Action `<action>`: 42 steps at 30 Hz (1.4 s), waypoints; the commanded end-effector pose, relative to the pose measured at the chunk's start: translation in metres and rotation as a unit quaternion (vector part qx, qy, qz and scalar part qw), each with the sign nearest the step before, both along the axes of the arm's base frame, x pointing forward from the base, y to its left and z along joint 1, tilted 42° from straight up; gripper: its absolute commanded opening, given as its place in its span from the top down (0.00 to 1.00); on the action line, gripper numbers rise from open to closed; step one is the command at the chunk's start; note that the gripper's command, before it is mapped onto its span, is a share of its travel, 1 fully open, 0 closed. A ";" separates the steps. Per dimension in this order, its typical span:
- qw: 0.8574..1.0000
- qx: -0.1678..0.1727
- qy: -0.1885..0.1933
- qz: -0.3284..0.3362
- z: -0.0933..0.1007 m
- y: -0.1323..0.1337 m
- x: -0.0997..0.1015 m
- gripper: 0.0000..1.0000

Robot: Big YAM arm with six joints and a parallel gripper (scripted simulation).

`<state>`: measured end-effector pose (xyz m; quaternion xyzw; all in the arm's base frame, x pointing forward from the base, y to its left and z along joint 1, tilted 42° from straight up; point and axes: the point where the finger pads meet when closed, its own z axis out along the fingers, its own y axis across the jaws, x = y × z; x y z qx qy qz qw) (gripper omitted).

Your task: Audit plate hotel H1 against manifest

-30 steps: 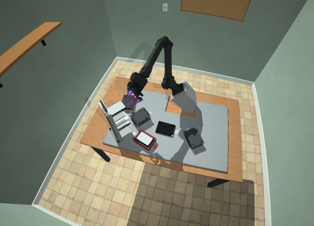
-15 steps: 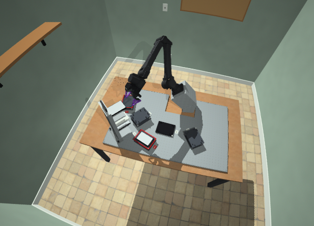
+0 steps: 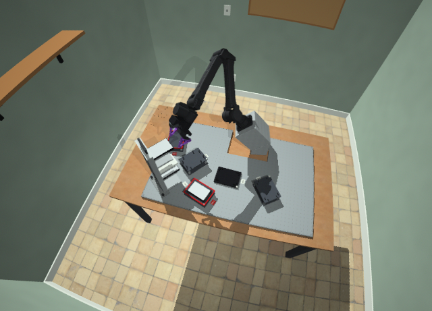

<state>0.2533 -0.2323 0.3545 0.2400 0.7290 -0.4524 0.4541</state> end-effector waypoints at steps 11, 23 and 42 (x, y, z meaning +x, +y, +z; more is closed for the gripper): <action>0.999 -0.021 -0.030 -0.001 0.049 -0.013 0.014 0.00; 0.999 -0.021 -0.030 0.001 0.055 -0.020 0.023 0.00; 1.000 -0.012 -0.021 0.003 0.044 -0.020 0.026 0.14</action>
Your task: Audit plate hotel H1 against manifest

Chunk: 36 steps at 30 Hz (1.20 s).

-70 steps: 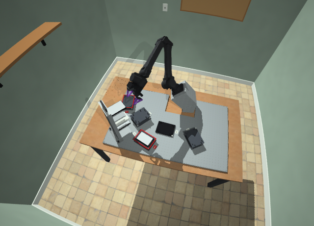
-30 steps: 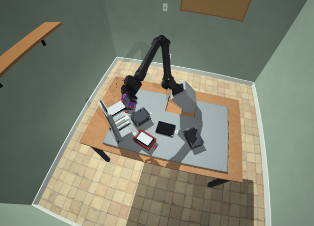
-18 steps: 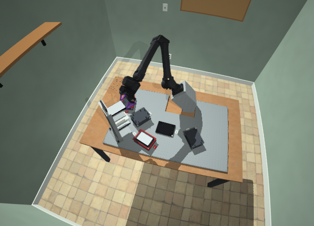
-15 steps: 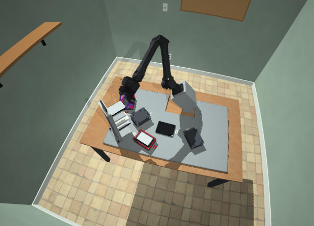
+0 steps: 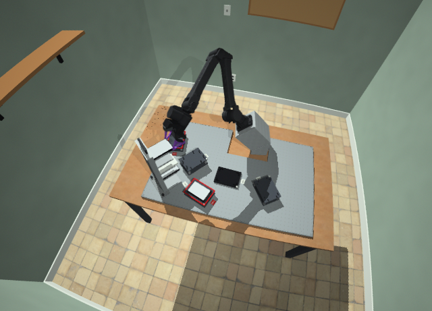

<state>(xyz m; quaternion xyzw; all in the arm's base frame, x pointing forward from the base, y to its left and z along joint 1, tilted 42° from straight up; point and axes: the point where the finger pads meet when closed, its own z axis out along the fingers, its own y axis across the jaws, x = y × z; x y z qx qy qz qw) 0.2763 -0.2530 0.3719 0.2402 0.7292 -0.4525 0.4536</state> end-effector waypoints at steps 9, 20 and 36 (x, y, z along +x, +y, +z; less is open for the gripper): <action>1.000 -0.013 -0.022 0.003 0.027 0.001 0.003 0.14; 0.999 -0.021 -0.029 0.009 0.042 0.004 0.004 0.14; 1.000 -0.003 -0.013 0.007 0.002 0.017 -0.012 0.14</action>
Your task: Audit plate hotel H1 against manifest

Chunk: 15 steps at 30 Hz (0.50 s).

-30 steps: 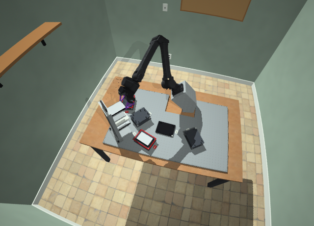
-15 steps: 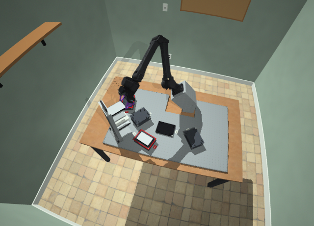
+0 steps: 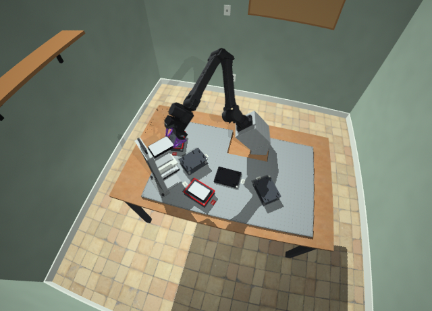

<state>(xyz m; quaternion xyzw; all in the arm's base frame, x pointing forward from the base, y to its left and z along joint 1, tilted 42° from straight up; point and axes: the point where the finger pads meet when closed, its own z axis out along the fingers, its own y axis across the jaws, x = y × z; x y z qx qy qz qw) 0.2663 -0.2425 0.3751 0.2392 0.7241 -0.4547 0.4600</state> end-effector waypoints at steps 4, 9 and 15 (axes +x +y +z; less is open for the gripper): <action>1.000 0.003 -0.007 0.004 -0.003 0.008 -0.005 0.14; 1.000 0.003 -0.007 0.006 -0.006 0.012 -0.008 0.14; 1.000 0.003 -0.007 0.006 -0.010 0.016 -0.013 0.14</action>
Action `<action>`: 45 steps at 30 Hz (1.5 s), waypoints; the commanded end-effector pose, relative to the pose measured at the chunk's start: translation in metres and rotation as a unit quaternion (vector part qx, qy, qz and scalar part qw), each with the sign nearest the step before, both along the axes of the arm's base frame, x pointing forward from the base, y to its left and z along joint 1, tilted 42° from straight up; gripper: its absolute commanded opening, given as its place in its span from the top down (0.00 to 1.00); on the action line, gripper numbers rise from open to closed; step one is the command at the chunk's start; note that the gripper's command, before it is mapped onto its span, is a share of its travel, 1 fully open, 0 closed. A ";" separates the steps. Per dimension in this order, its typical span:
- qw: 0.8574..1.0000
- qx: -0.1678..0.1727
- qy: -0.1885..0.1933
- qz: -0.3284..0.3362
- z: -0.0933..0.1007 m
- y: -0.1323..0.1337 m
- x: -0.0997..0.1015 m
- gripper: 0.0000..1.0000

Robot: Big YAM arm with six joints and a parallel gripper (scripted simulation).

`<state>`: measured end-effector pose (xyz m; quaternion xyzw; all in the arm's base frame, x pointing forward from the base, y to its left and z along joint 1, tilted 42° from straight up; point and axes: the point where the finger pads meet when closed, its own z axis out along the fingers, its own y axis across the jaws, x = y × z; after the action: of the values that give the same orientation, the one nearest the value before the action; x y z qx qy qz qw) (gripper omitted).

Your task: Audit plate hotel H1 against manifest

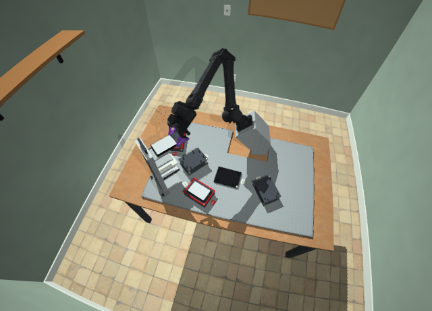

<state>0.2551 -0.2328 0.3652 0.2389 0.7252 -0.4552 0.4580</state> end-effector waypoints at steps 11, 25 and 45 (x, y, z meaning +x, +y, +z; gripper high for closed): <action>1.000 0.003 -0.008 0.006 -0.007 0.013 -0.010 0.14; 1.000 0.003 -0.009 0.000 -0.015 0.019 -0.022 0.14; 1.000 0.004 -0.007 0.005 -0.028 0.035 -0.036 0.14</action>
<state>0.2208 -0.2028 0.3406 0.2399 0.7245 -0.4556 0.4583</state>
